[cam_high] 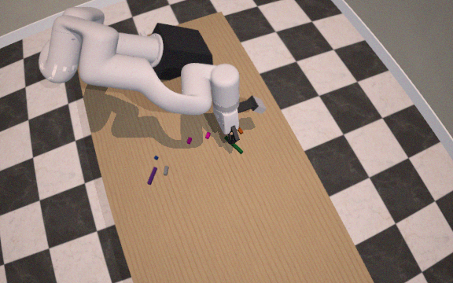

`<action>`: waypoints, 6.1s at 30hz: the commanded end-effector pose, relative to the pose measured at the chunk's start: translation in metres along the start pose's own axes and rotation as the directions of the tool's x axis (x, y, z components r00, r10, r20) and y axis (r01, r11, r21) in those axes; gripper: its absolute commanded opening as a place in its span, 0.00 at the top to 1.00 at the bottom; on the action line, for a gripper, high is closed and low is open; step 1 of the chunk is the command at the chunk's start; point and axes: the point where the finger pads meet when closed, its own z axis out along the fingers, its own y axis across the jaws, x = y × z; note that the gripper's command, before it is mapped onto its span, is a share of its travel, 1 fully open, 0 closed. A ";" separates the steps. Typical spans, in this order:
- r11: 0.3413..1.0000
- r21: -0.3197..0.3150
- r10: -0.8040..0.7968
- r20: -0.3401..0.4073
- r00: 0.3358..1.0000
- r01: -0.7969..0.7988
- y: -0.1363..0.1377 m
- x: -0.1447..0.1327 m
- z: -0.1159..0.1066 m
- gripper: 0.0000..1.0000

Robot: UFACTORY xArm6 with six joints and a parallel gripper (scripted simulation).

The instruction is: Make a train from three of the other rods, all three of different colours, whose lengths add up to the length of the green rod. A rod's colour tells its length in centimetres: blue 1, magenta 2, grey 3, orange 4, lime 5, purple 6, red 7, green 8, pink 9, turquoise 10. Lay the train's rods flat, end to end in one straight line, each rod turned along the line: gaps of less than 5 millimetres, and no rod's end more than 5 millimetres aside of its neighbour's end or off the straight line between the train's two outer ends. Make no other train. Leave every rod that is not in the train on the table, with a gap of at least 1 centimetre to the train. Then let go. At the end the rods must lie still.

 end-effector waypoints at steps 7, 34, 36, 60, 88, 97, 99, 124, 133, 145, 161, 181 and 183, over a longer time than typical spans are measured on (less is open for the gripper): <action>1.000 -0.003 0.001 -0.002 1.000 -0.001 0.001 0.000 -0.002 0.00; 1.000 -0.003 0.001 -0.002 1.000 -0.001 0.001 0.000 -0.002 0.00; 1.000 -0.003 0.001 -0.002 1.000 -0.001 0.001 0.000 -0.002 0.00; 1.000 -0.003 0.001 -0.002 1.000 -0.001 0.001 0.000 -0.002 0.00; 0.882 -0.008 -0.471 -0.006 0.882 0.471 -0.008 -0.184 -0.014 0.00; 0.785 -0.003 -0.620 0.001 0.785 0.620 -0.032 -0.242 -0.008 0.00; 0.785 -0.003 -0.620 0.001 0.785 0.620 -0.032 -0.243 -0.008 0.76; 0.785 -0.003 -0.620 0.001 0.785 0.620 -0.032 -0.243 -0.008 0.76; 0.785 -0.003 -0.620 0.001 0.785 0.620 -0.032 -0.243 -0.008 0.76; 0.784 -0.003 -0.620 0.001 0.784 0.620 -0.032 -0.243 -0.006 0.76; 0.784 -0.004 -0.621 0.000 0.784 0.621 -0.032 -0.243 0.010 0.76; 0.784 -0.004 -0.621 0.000 0.784 0.621 -0.031 -0.244 0.036 0.76; 0.784 -0.004 -0.621 0.000 0.784 0.621 -0.031 -0.244 0.037 0.76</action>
